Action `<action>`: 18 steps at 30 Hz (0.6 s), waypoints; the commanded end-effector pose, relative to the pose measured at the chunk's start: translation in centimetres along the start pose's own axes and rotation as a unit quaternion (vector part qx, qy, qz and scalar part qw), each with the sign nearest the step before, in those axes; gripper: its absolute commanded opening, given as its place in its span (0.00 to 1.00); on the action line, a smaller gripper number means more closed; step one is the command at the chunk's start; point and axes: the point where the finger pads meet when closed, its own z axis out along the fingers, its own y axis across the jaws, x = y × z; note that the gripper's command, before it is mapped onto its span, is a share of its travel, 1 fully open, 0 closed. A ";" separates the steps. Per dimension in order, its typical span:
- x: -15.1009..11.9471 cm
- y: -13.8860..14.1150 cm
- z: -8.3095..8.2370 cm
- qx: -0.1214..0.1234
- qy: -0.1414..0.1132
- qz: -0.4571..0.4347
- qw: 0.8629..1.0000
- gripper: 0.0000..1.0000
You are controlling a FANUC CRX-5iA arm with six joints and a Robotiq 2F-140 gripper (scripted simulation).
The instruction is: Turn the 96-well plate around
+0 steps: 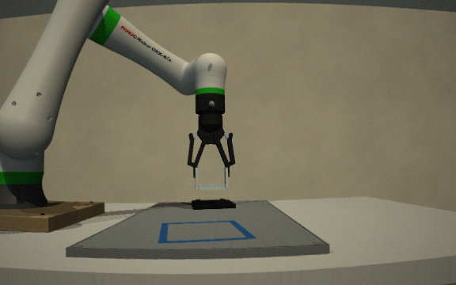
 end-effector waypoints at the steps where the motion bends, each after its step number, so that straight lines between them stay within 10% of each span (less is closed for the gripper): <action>1: 0.0 0.0 0.2 0.000 0.000 0.000 1.000 0.00; 18: 0.0 0.0 2.7 0.000 0.000 0.000 1.000 0.00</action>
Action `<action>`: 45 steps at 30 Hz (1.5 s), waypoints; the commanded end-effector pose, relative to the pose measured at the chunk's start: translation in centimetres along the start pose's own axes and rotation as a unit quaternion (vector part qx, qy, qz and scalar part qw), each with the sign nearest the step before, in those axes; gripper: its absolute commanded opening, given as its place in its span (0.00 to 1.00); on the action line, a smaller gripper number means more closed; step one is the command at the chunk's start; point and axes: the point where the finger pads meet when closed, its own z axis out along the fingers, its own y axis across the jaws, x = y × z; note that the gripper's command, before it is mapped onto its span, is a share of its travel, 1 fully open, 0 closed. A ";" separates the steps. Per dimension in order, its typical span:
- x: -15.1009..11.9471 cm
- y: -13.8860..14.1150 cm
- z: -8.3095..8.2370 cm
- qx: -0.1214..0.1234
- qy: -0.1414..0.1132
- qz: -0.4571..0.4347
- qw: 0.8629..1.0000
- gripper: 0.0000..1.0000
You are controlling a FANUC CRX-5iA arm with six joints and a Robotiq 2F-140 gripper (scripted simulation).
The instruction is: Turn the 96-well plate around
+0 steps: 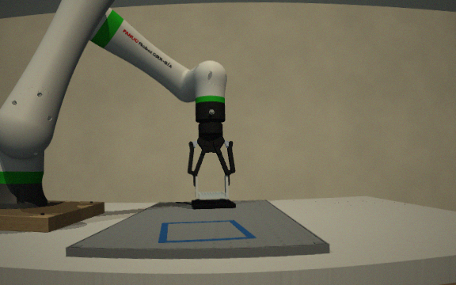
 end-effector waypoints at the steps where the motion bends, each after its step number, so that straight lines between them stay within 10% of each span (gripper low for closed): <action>1: 0.0 0.0 0.1 0.000 0.000 0.000 1.000 0.00; 45: 0.0 0.0 0.7 0.000 0.000 0.000 1.000 0.00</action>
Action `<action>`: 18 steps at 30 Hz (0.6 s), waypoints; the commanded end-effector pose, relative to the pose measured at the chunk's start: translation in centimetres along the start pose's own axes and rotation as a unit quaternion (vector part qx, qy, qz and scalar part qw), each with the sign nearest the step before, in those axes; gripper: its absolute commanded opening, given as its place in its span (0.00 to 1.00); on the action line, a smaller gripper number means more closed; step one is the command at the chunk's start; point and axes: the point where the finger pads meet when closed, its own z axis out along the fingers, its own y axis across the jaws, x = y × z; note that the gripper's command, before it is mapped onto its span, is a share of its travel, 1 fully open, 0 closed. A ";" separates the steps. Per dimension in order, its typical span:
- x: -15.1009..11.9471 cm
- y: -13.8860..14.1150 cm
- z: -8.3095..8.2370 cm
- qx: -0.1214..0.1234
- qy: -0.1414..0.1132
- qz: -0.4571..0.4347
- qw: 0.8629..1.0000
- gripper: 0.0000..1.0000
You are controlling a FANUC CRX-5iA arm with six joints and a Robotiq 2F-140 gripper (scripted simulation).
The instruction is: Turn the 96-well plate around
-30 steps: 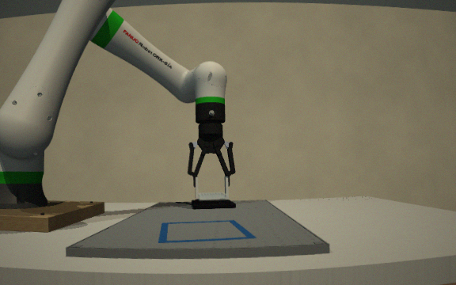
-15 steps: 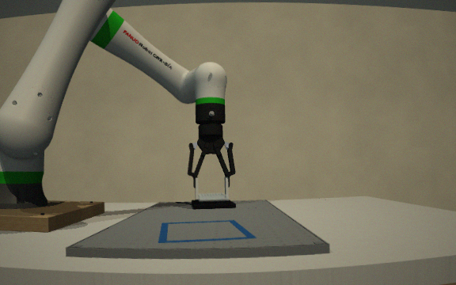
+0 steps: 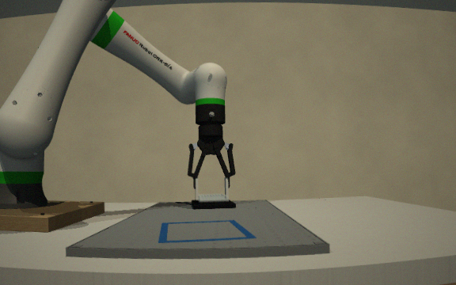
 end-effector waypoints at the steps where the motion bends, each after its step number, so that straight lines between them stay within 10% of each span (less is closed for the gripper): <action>1: 0.0 0.0 0.0 0.000 0.000 0.000 1.000 0.00; 18: 0.0 0.0 0.3 0.000 0.000 0.000 1.000 0.00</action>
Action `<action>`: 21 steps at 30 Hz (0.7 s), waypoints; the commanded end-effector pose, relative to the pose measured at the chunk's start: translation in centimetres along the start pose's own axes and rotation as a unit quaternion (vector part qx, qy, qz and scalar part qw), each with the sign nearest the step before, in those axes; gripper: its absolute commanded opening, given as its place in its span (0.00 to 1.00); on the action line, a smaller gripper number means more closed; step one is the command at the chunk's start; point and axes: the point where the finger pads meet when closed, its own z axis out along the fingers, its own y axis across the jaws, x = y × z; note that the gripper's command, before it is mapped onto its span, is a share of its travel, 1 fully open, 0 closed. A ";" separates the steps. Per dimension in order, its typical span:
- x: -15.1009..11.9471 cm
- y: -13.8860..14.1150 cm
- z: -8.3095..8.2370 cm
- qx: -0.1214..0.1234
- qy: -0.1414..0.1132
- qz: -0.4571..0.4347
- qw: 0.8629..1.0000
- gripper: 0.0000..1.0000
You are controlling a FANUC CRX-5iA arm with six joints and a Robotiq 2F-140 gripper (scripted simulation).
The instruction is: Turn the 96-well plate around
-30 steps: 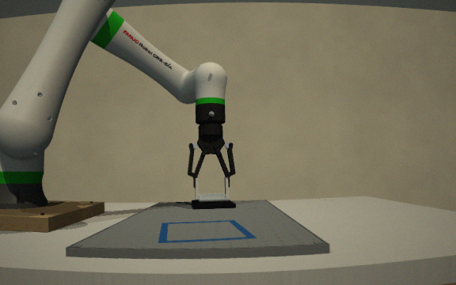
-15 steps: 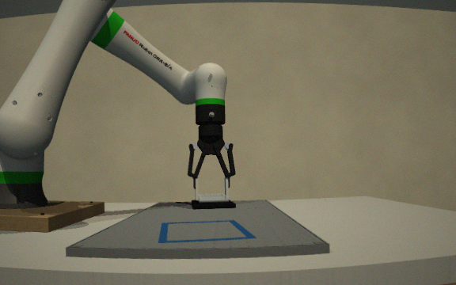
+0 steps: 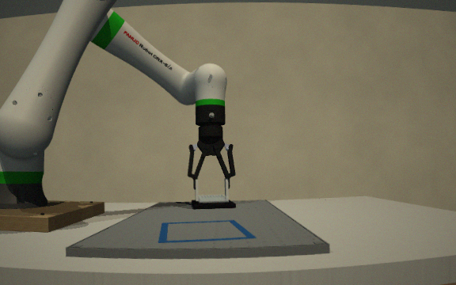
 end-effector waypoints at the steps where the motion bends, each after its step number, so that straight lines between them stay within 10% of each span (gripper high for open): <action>1: 0.0 0.0 0.0 0.000 0.000 0.000 1.000 0.00; 17: 0.0 0.0 0.3 0.000 0.000 0.000 1.000 0.00; 18: 0.0 0.0 0.3 0.000 0.000 0.000 1.000 1.00; 21: 0.0 0.0 0.3 0.000 0.000 0.000 1.000 1.00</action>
